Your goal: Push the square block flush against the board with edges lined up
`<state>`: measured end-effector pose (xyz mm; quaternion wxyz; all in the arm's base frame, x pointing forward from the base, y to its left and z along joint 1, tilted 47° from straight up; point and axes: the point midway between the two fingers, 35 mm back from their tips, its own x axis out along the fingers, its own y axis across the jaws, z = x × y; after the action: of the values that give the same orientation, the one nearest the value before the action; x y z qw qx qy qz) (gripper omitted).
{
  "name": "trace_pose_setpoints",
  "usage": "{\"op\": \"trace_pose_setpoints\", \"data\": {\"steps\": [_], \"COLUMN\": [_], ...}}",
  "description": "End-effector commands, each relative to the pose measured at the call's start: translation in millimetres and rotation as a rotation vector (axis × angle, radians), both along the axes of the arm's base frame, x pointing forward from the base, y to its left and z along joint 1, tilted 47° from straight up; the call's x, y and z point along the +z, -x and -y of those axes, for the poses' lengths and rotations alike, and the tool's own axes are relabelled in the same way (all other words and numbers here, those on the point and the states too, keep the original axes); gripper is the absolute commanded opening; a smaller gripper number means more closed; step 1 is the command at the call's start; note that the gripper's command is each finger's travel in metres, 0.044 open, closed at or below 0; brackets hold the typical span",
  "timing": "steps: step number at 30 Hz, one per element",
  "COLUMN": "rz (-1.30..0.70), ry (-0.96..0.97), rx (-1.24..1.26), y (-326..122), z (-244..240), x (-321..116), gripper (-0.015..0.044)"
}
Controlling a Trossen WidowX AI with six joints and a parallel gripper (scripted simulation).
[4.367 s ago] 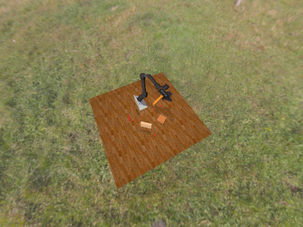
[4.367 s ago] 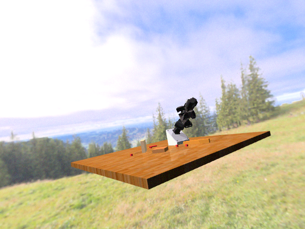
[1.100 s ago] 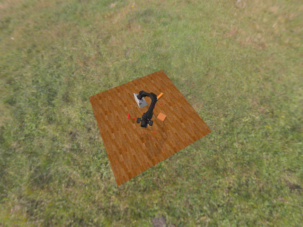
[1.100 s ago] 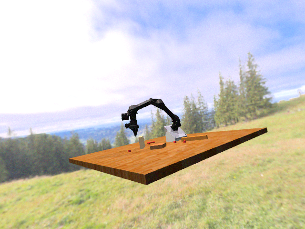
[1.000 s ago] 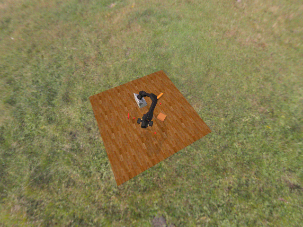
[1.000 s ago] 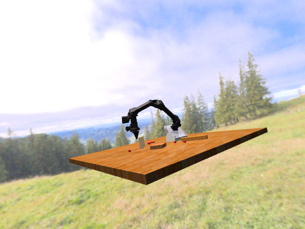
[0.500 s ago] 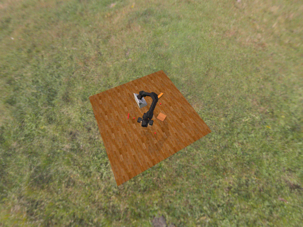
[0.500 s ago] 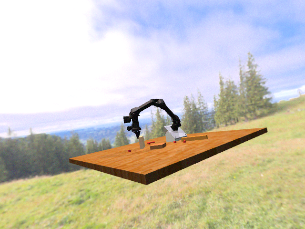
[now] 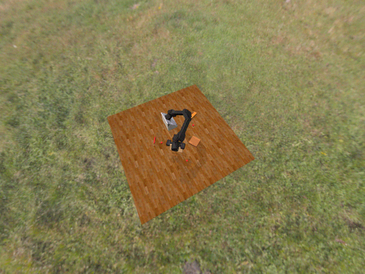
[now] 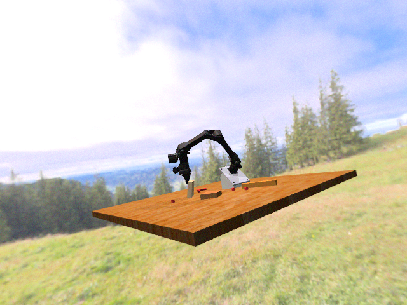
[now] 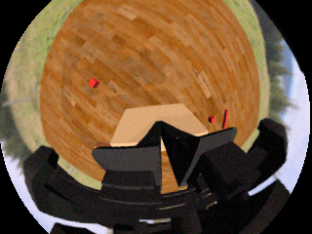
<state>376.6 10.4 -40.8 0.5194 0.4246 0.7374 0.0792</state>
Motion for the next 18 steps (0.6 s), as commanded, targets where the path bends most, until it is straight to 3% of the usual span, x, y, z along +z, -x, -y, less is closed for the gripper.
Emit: {"op": "trace_pose_setpoints", "data": {"steps": [1, 18], "rz": [-0.007, -0.008], "ry": [-0.005, -0.005], "rx": [0.000, 0.000], "y": [6, 16], "z": [-4, -8], "x": [1, 6], "gripper": [0.0000, 0.0000]}}
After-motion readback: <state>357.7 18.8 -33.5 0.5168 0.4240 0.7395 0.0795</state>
